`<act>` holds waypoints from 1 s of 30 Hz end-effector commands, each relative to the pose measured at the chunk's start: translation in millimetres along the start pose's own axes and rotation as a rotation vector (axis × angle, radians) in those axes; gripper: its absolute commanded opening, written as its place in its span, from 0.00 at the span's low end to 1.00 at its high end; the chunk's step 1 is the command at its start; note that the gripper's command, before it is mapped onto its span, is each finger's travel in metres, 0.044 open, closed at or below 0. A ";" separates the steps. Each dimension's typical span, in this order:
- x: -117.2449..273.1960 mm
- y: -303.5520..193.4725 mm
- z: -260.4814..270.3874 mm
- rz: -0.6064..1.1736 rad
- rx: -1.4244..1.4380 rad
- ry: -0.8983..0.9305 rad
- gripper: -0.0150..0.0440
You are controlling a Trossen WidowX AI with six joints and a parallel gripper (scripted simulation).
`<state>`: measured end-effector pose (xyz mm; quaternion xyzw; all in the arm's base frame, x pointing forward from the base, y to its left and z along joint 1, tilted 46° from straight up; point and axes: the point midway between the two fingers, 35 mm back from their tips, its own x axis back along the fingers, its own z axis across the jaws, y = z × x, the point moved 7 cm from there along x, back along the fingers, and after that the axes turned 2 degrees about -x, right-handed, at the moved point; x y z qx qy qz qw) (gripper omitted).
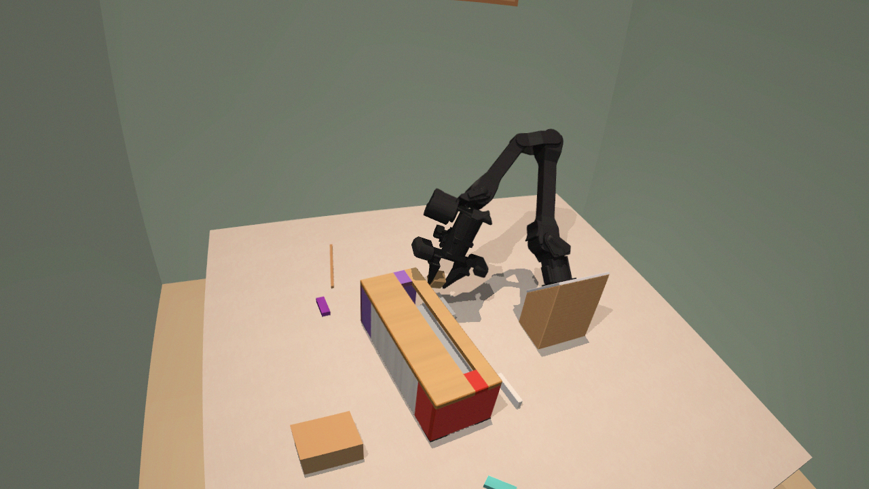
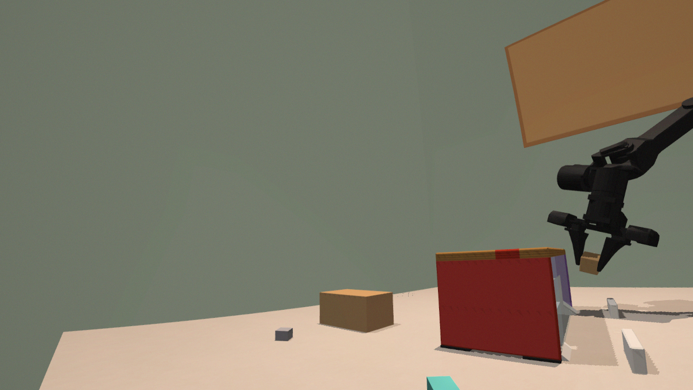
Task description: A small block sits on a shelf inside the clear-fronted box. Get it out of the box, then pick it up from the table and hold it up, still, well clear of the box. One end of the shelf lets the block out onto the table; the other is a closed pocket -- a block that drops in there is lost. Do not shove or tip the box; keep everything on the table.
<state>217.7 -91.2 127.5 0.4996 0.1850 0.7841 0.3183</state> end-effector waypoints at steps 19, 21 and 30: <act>17.5 -7.6 -0.3 -0.040 0.886 -0.021 0.25; 18.9 -8.3 -0.5 -0.043 0.966 -0.025 0.25; 25.4 -11.1 -1.5 -0.056 1.327 -0.045 0.25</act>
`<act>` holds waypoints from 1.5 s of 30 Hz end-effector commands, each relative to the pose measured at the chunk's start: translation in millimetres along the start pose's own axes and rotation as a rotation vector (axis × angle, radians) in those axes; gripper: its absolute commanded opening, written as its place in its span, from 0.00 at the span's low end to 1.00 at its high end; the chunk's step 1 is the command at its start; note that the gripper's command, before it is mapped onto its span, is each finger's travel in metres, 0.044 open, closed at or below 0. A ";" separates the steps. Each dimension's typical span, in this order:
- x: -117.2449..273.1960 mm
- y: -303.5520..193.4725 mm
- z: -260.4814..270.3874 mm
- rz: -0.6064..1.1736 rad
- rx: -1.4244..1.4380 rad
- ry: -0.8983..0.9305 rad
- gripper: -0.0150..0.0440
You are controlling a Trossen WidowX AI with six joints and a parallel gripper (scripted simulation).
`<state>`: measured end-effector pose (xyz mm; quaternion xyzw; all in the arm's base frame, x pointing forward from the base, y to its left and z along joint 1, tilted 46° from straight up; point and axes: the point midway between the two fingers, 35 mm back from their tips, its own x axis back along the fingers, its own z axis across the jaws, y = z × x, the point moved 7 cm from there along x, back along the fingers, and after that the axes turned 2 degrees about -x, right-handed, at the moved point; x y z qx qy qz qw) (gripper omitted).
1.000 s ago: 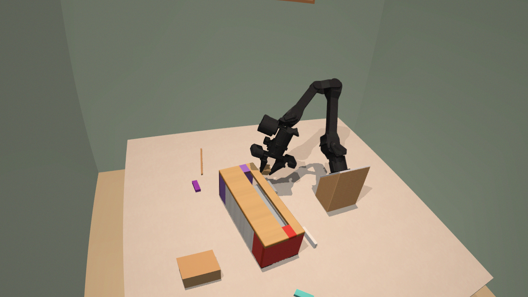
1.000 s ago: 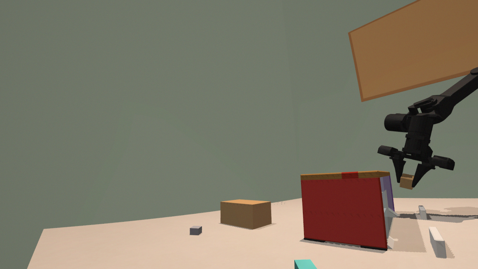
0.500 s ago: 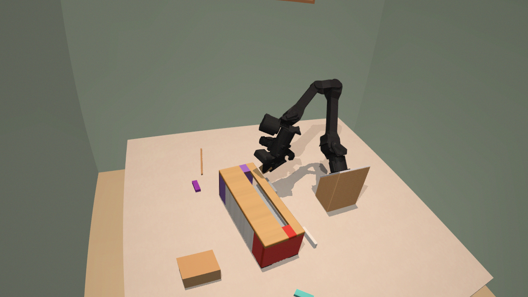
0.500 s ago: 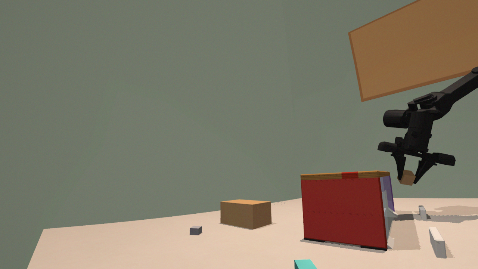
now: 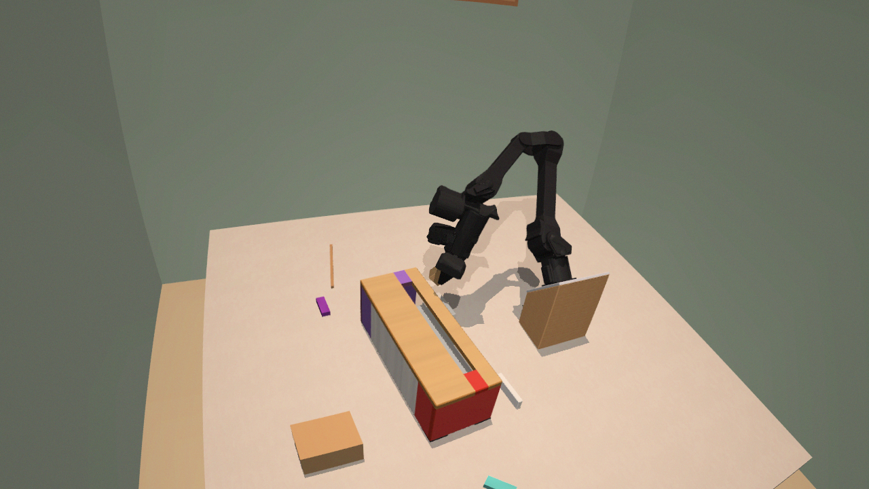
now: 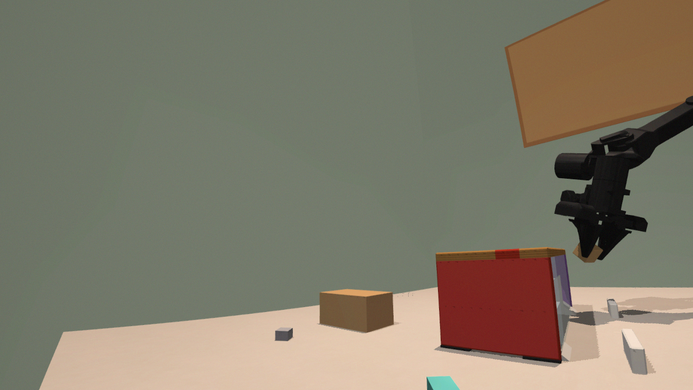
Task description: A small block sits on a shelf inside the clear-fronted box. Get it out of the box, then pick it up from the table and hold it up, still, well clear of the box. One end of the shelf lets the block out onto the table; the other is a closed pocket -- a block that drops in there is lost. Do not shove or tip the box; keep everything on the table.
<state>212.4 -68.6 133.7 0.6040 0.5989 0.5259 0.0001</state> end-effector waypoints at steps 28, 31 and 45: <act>25.4 -4.0 4.1 -0.015 1.250 -0.085 0.25; 27.7 -4.4 4.3 -0.012 1.370 -0.096 0.25; 38.5 -6.5 5.0 0.014 1.930 -0.152 0.25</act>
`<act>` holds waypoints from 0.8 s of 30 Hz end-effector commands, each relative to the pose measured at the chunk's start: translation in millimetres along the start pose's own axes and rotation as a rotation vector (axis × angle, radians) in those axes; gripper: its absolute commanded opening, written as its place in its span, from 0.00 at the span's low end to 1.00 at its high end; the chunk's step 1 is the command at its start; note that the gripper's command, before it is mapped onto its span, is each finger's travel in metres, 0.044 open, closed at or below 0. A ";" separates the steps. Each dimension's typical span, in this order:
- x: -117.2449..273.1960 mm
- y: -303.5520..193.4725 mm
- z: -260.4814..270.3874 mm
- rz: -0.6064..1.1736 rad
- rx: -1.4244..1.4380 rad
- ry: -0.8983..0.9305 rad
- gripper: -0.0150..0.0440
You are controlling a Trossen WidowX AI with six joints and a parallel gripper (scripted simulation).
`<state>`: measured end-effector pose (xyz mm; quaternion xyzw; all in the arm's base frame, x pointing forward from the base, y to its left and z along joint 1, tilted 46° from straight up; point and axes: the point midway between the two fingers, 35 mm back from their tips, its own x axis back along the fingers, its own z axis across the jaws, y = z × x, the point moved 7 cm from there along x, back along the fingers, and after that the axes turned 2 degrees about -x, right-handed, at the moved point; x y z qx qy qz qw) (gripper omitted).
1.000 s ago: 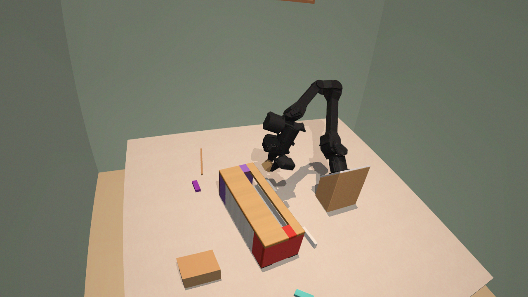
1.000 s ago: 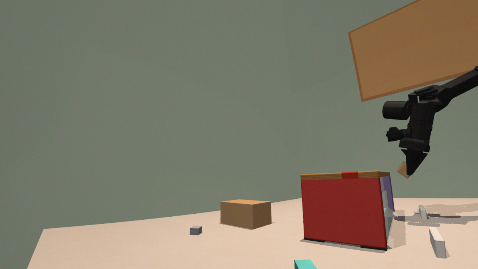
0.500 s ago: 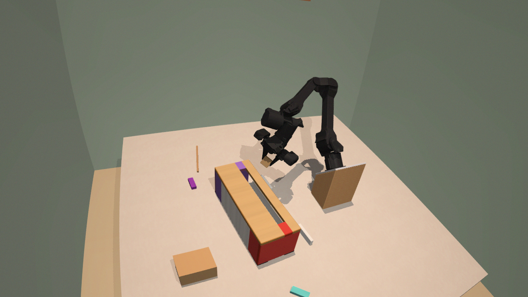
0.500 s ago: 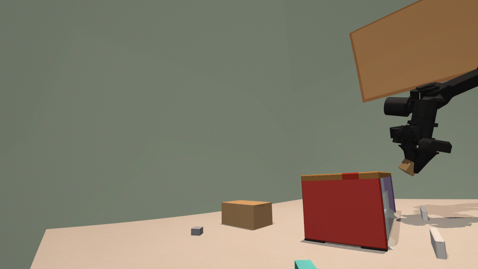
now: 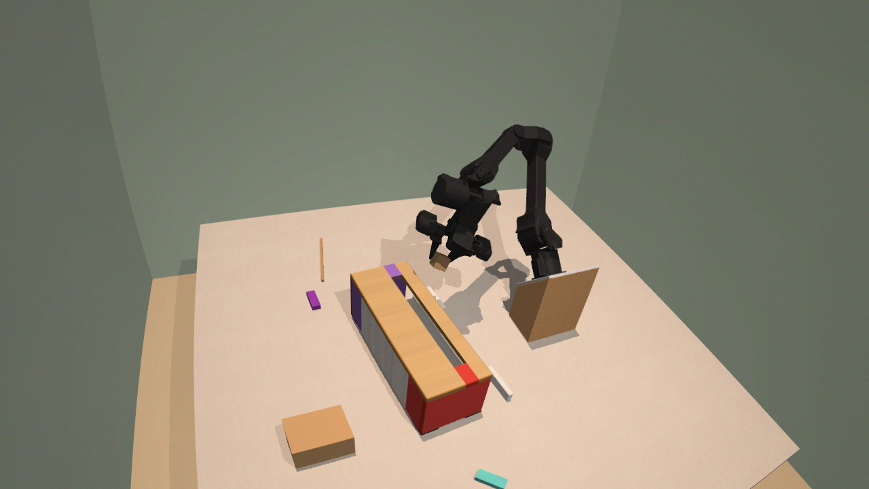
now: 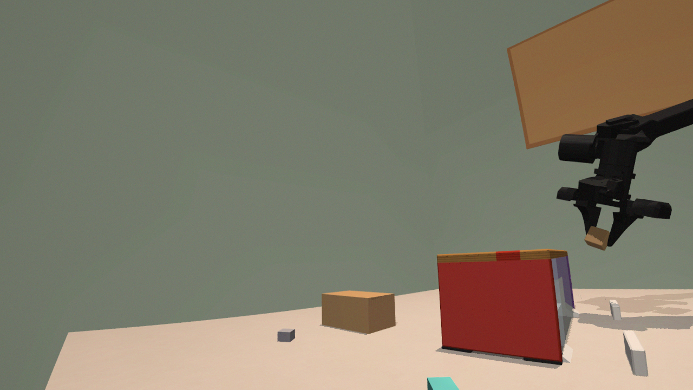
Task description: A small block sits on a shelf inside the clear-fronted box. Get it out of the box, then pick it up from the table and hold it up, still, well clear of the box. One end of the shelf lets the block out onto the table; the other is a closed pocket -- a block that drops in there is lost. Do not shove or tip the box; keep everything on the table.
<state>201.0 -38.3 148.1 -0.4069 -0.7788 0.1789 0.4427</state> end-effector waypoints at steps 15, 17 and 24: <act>16.0 -1.6 -0.3 0.057 0.727 -0.041 0.25; 17.5 -1.7 -0.1 0.065 0.807 -0.043 0.25; 23.0 -2.3 0.3 0.095 1.086 -0.047 0.25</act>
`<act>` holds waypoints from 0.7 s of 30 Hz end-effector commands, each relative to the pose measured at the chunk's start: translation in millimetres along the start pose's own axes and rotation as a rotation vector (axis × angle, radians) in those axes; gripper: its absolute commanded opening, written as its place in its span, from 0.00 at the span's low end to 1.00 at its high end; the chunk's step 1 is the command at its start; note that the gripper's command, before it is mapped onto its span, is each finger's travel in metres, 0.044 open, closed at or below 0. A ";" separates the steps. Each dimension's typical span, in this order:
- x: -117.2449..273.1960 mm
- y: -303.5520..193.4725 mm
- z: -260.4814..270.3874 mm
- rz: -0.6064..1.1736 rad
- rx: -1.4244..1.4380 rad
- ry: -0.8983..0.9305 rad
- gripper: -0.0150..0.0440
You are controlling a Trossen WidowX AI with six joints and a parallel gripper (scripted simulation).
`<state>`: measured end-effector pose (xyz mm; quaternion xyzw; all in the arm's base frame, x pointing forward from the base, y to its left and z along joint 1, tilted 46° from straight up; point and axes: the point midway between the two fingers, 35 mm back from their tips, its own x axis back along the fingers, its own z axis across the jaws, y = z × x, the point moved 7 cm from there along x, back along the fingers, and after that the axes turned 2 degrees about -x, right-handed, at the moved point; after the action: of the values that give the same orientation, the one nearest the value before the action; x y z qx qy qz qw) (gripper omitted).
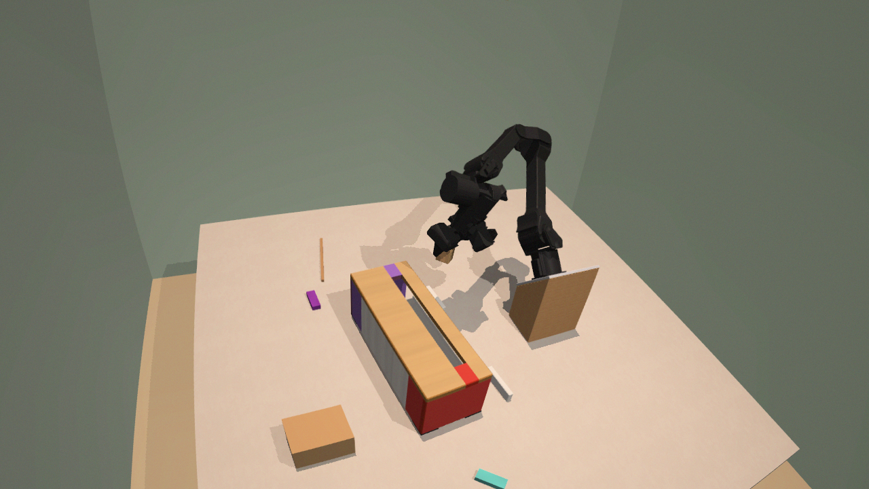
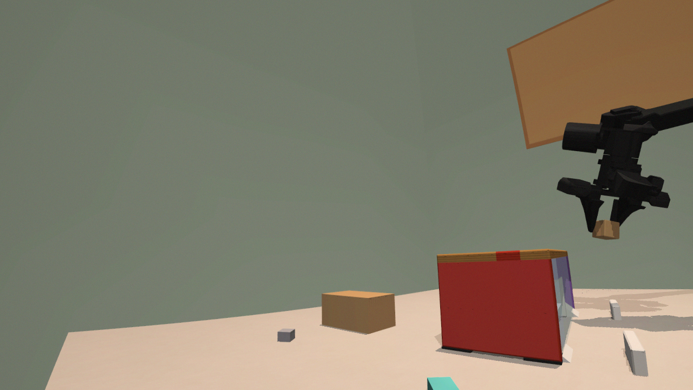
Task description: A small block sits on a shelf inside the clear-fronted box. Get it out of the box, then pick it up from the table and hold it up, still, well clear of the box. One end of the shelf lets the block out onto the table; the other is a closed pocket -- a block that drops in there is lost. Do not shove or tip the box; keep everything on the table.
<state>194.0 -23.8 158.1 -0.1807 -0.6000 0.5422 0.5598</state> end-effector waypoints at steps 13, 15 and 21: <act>10.6 -2.8 1.3 0.054 0.463 0.002 0.25; 10.6 -2.8 1.3 0.054 0.463 0.002 0.25; 10.6 -2.8 1.3 0.054 0.463 0.002 0.25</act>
<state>190.9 -16.7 164.3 -0.0632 -0.4571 0.6767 0.5737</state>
